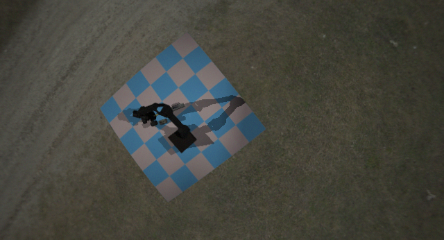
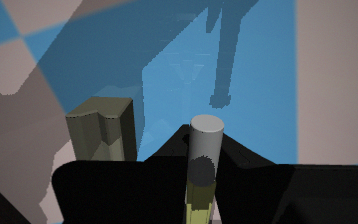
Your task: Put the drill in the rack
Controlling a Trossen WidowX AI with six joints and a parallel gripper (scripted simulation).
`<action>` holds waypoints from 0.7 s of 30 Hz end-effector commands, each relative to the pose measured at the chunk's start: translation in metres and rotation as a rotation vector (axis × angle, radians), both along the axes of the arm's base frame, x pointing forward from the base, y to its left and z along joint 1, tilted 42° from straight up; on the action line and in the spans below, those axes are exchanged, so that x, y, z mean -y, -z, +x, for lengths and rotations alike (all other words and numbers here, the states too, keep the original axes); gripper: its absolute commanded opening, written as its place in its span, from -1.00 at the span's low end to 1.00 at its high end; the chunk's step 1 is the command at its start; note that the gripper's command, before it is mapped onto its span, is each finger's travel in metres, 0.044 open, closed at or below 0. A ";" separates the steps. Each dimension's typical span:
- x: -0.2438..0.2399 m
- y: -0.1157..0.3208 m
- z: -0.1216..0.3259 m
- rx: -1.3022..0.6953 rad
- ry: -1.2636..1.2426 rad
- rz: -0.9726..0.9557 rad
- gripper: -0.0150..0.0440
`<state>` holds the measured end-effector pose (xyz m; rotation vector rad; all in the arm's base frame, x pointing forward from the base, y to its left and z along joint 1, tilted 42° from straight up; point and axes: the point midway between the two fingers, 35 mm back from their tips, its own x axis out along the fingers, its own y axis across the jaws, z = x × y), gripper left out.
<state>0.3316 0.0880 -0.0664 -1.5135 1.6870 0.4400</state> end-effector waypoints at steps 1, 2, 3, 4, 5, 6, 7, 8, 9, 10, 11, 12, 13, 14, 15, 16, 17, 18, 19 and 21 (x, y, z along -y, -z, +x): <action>-0.003 -0.002 0.000 0.002 0.003 0.004 -0.49; -0.003 -0.002 0.000 0.002 0.003 0.004 -0.49; -0.003 -0.003 0.000 0.002 0.003 0.004 -0.49; -0.003 -0.003 0.000 0.002 0.003 0.004 -0.49; -0.004 -0.003 0.000 0.002 0.003 0.004 -0.49; -0.004 -0.004 0.000 0.002 0.003 0.004 -0.49; -0.004 -0.004 0.000 0.002 0.003 0.004 -0.49; -0.005 -0.004 0.000 0.002 0.003 0.004 -0.49; -0.005 -0.005 0.000 0.002 0.003 0.004 -0.49; -0.005 -0.005 0.000 0.002 0.003 0.005 -0.49; -0.006 -0.005 0.000 0.002 0.003 0.005 -0.49; -0.006 -0.006 0.000 0.002 0.003 0.005 -0.49; -0.006 -0.006 0.000 0.002 0.003 0.005 -0.49; -0.006 -0.006 0.000 0.002 0.003 0.005 -0.49; -0.007 -0.006 0.000 0.002 0.003 0.005 -0.49; -0.007 -0.006 -0.001 0.002 0.003 0.005 -0.49; -0.007 -0.005 -0.002 0.002 0.003 0.005 -0.49; -0.007 -0.004 -0.003 0.002 0.003 0.005 -0.49; -0.007 -0.003 -0.005 0.002 0.003 0.005 -0.49; -0.008 -0.001 -0.008 0.002 0.003 0.005 -0.49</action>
